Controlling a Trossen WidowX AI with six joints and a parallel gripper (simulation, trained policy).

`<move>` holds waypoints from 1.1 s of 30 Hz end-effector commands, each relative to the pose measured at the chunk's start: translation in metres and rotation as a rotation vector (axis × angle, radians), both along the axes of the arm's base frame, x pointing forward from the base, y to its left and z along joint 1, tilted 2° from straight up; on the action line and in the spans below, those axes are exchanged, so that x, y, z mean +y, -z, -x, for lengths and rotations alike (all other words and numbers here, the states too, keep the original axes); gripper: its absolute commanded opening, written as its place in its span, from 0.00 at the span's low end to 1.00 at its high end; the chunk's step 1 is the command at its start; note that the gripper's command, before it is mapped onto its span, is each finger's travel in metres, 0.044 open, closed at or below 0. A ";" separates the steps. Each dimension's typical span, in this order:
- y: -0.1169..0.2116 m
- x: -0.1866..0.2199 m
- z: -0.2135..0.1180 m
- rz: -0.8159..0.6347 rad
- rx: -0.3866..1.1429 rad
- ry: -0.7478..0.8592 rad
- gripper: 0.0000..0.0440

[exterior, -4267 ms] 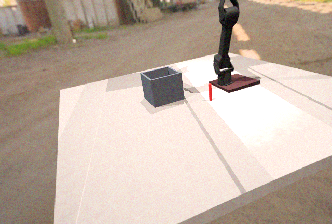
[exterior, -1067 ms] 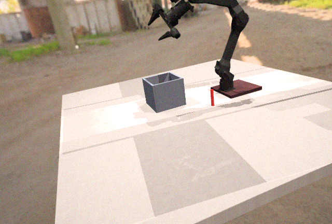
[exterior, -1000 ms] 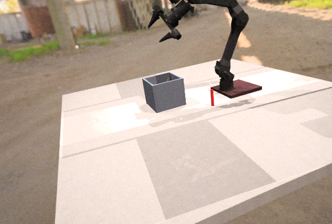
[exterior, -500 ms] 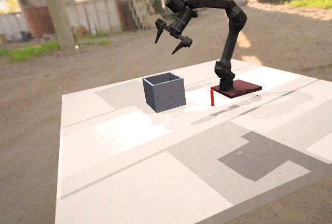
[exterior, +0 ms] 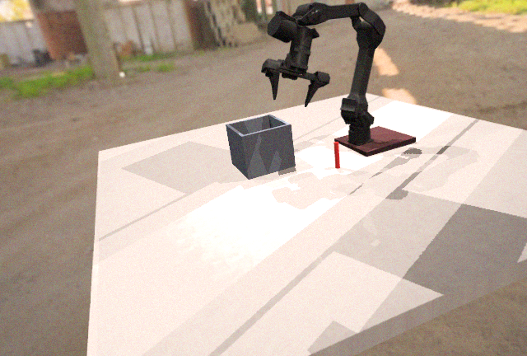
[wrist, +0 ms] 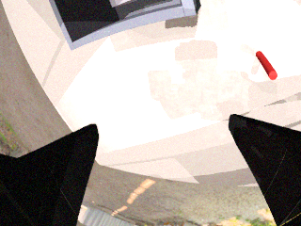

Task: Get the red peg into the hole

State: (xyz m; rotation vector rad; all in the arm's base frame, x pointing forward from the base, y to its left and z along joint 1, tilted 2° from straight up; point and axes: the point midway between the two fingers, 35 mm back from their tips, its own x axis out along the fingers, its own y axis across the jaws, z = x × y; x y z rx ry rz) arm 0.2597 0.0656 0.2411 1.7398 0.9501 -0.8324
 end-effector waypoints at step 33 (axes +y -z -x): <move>0.121 0.046 0.097 0.069 0.499 -0.440 1.00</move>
